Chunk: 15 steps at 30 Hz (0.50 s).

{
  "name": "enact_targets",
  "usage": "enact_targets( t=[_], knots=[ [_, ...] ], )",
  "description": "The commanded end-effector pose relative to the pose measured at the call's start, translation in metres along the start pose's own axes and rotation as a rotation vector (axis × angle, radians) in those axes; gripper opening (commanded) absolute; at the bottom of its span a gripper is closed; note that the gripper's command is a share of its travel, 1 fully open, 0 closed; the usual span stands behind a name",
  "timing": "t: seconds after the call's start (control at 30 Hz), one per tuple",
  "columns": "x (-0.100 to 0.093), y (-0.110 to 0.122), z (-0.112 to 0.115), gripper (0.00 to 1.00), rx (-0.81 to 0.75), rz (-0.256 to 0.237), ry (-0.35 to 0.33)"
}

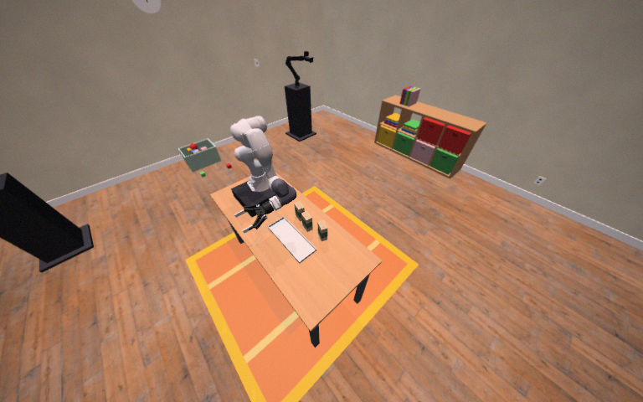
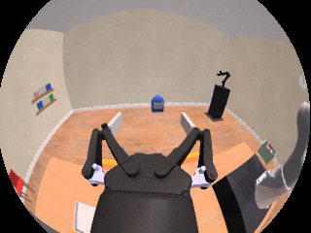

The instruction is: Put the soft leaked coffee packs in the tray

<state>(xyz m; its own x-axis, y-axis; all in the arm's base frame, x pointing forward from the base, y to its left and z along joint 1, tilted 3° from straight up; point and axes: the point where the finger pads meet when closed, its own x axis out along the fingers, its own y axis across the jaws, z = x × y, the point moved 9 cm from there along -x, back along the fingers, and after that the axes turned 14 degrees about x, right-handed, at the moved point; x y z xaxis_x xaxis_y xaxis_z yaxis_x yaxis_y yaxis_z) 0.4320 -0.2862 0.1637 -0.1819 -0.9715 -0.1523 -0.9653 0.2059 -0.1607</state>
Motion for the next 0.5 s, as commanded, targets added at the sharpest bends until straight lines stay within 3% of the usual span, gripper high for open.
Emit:
enact_targets(
  t=[0.0,0.03,0.13,0.17,0.3,0.37,0.47],
  knots=[
    [-0.003,-0.002,-0.008,1.00,-0.114,0.052,-0.007],
    [-0.009,-0.007,-0.018,1.00,-0.138,0.100,-0.032],
    [-0.009,-0.007,-0.018,1.00,-0.138,0.100,-0.032],
    [-0.015,-0.012,-0.028,1.00,-0.162,0.142,-0.063],
    [-0.016,-0.013,-0.029,1.00,-0.166,0.148,-0.067],
    [-0.027,-0.019,-0.041,1.00,-0.196,0.195,-0.116],
    [-0.027,-0.019,-0.041,1.00,-0.196,0.195,-0.116]
  ],
)
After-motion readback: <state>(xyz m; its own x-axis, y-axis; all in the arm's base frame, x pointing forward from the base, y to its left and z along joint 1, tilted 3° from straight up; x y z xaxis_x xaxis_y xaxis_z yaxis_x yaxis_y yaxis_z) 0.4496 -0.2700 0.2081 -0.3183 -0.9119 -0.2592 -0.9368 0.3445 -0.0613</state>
